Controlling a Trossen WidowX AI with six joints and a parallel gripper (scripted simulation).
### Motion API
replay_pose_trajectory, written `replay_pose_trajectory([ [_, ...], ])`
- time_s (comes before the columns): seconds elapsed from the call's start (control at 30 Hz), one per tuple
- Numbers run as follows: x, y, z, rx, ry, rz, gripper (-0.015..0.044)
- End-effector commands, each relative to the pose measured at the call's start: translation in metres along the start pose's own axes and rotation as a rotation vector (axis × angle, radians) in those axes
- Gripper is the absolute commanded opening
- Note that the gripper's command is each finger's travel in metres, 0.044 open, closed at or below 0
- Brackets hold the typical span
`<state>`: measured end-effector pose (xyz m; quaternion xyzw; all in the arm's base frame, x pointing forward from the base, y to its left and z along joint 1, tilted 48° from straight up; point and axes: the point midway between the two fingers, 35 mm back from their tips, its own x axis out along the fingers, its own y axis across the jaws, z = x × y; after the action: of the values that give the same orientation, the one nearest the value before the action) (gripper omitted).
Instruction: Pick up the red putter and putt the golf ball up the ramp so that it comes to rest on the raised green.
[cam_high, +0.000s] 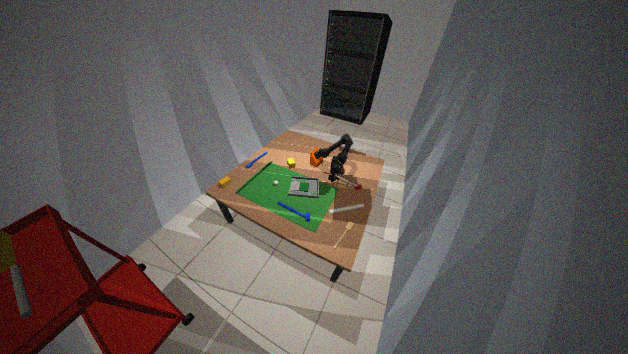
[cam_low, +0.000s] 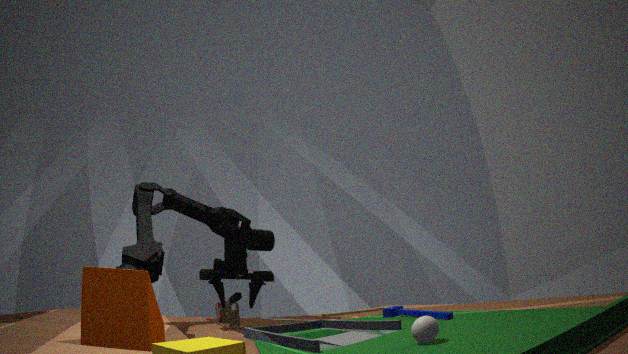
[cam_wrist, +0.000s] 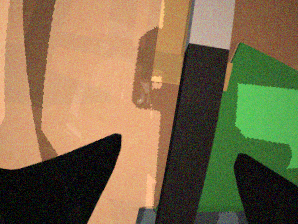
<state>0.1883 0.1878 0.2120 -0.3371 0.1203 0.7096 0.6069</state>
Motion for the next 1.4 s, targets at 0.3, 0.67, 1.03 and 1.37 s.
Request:
replay_pose_trajectory([
  [0.3,0.0,0.0,0.0,-0.002,0.0,0.001,0.004],
  [0.67,-0.016,-0.002,-0.001,0.014,0.01,-0.016,0.0],
  [1.03,-0.069,-0.002,0.001,0.069,0.035,-0.074,0.0],
  [1.37,-0.092,0.0,-0.003,0.116,0.061,-0.1,0.0],
])
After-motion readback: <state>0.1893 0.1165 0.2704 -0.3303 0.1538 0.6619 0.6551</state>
